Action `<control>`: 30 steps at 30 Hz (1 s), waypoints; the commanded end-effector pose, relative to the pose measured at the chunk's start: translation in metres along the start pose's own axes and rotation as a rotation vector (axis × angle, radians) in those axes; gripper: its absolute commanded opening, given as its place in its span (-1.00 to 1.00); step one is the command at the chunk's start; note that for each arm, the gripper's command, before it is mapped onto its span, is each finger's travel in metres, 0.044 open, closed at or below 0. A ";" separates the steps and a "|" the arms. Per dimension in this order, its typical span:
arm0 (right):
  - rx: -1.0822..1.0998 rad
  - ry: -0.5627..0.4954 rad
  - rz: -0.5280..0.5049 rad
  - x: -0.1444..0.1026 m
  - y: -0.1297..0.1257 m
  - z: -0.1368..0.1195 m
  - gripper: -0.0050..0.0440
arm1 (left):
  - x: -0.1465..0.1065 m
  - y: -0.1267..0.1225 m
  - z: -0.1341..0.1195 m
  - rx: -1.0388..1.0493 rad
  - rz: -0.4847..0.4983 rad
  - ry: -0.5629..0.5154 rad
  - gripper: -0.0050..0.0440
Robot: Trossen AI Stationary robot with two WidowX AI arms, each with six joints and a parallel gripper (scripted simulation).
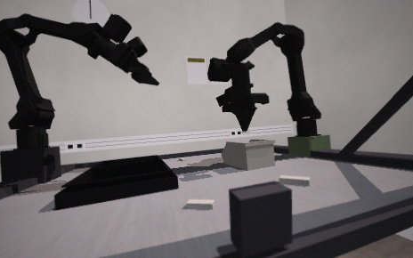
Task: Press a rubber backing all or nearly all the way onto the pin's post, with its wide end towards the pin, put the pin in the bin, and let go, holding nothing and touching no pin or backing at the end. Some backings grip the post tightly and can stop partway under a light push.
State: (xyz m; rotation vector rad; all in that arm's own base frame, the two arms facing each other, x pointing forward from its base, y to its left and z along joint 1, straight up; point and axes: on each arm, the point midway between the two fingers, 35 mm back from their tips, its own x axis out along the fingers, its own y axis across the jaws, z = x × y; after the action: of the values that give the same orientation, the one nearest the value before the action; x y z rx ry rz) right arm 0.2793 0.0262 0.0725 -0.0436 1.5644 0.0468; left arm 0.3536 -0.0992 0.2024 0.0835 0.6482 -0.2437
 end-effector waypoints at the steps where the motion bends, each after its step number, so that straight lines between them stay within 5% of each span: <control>1: 0.004 -0.007 -0.003 0.000 0.001 0.000 -1.00 | 0.003 -0.003 0.019 0.000 0.000 -0.098 1.00; 30: 0.003 -0.004 -0.003 0.058 0.000 -0.001 -1.00 | -0.002 -0.002 0.026 -0.001 -0.002 -0.119 1.00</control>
State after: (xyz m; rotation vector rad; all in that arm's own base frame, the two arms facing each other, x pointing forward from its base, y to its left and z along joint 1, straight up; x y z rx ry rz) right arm 0.2767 0.0260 0.0220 -0.0441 1.5698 0.0463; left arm 0.3661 -0.1040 0.2159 0.0705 0.5528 -0.2476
